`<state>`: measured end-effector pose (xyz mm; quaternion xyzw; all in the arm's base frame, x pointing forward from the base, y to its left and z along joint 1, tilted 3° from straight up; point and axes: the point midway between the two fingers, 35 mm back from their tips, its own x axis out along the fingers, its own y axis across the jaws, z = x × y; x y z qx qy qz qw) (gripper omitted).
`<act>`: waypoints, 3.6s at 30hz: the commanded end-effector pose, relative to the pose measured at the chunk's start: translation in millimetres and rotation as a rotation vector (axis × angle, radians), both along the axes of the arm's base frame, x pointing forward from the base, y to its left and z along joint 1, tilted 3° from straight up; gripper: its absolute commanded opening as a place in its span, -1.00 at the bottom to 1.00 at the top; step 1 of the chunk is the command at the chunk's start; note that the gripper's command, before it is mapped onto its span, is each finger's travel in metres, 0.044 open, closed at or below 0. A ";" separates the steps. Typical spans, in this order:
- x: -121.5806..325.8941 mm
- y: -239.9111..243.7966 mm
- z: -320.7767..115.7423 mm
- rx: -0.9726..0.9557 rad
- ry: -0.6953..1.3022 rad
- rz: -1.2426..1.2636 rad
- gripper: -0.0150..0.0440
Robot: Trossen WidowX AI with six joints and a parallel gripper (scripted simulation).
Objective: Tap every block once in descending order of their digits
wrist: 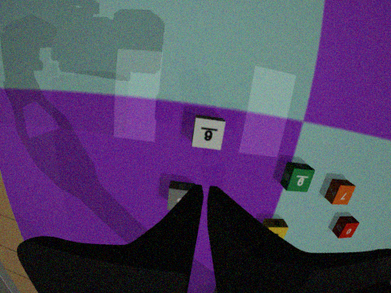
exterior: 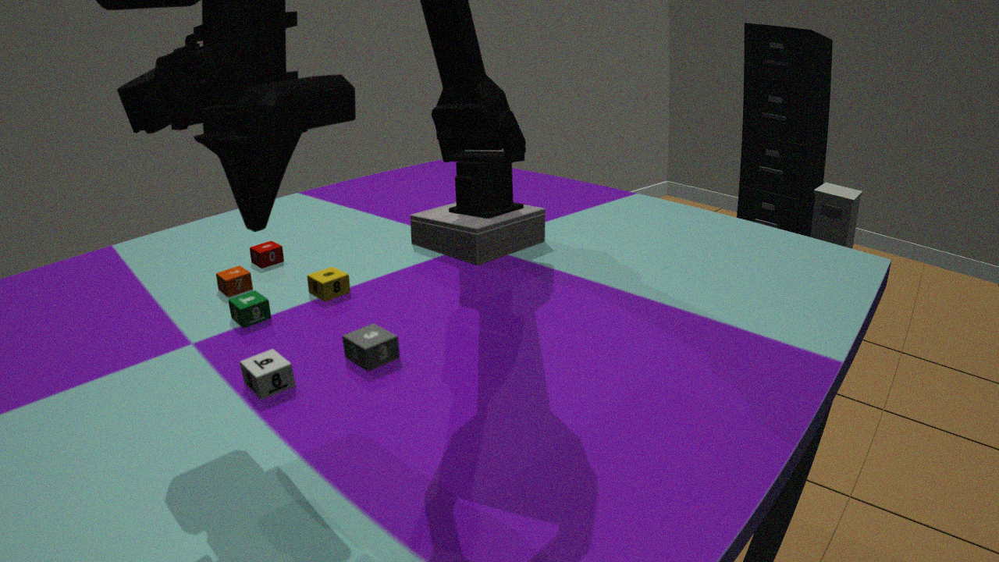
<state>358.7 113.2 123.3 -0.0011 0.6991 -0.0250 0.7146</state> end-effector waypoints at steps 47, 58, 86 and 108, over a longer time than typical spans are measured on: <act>5.5 -1.1 -78.6 0.001 -0.008 -0.019 -0.42; 3.3 1.9 2.3 0.002 -0.008 -0.019 -0.42; -86.4 14.6 -83.0 0.003 0.000 -0.019 -0.42; -85.8 13.7 -109.2 0.003 0.000 -0.019 -0.42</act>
